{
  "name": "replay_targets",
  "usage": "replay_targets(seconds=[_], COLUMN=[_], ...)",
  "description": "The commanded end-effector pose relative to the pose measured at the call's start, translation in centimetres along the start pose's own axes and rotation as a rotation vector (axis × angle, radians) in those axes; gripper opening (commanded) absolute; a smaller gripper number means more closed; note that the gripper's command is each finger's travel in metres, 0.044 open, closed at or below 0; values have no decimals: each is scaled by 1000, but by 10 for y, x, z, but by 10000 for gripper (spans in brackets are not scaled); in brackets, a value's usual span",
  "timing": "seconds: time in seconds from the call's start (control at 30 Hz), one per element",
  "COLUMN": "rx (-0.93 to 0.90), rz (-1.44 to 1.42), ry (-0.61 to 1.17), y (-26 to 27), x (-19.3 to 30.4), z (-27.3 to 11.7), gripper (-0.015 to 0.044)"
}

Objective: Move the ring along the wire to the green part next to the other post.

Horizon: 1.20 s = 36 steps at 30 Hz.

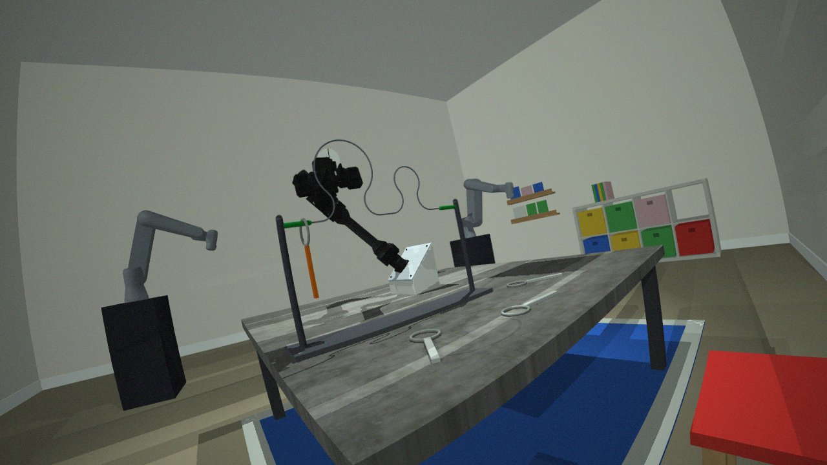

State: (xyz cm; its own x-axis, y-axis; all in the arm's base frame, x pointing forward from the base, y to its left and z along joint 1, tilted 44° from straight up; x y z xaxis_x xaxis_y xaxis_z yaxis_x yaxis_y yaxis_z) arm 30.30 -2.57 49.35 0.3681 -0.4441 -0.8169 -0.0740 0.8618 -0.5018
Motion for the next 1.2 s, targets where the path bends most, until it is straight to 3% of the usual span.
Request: replay_targets(seconds=[0.0, 0.47, 0.8, 1.03, 1.17], rx=[41, 154, 44, -73, -99], rz=[12, -73, -100, -84, -76], ry=[15, 140, 216, 257, 256], y=[-24, -114, -155, -194, -199], x=[12, 87, 155, 228, 242], z=[-3, -36, -66, -122, -135], gripper=[160, 160, 160, 160, 160])
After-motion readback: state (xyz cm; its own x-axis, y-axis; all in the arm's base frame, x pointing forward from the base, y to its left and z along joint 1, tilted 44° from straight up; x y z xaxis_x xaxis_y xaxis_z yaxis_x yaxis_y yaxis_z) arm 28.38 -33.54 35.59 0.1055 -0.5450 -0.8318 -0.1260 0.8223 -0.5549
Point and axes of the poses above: the point midway between the two fingers, 35 mm back from their tips, its own z axis out along the fingers, its own y axis across the jaws, x = y × z, the point moved 8 cm from there along -z, back along the fingers, and after that the axes turned 11 degrees about z, right-handed, at the moved point
